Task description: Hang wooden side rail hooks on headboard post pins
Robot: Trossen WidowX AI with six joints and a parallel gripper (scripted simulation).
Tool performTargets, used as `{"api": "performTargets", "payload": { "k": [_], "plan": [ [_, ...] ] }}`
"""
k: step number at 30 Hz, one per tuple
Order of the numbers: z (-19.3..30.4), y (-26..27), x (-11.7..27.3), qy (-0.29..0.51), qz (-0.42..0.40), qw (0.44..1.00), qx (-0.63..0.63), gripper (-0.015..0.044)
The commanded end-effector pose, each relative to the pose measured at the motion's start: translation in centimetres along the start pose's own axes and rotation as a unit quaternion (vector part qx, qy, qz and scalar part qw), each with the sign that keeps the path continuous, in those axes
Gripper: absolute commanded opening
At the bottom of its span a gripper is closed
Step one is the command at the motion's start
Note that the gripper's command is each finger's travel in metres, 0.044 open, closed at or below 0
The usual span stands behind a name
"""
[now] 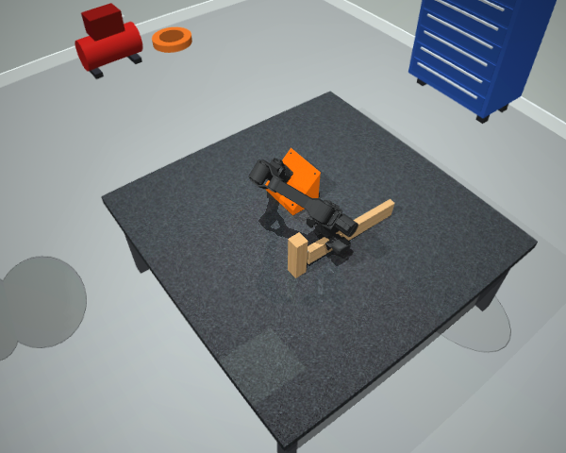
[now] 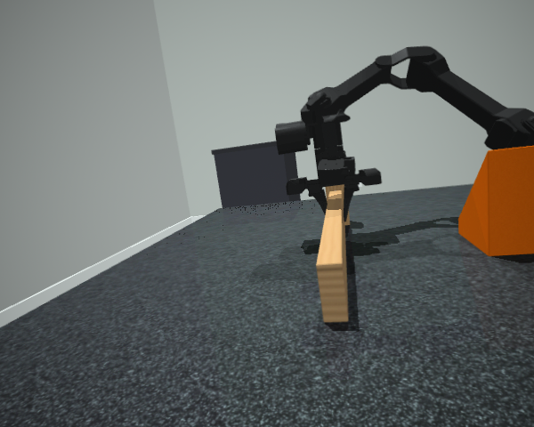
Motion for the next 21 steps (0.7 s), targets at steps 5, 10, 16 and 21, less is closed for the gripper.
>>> {"api": "performTargets", "payload": {
  "k": [5, 10, 16, 21],
  "plan": [
    [0.28, 0.00, 0.48, -0.001, 0.008, 1.000, -0.002, 0.0000],
    [0.33, 0.02, 0.48, -0.001, 0.008, 1.000, -0.002, 0.0000],
    [0.39, 0.00, 0.50, -0.001, 0.008, 1.000, -0.002, 0.0000],
    [0.45, -0.03, 0.52, -0.001, 0.008, 1.000, -0.002, 0.0000]
  ]
}}
Point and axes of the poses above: the point midway between the two fingers, 35 mm back from their tips, its own x axis back along the fingers, its own y axis across the jaws, z = x × y, the point moved 10 cm from there along x, back along the fingers, and after that the axes turned 1 degree about x, right-handed, at the moved point
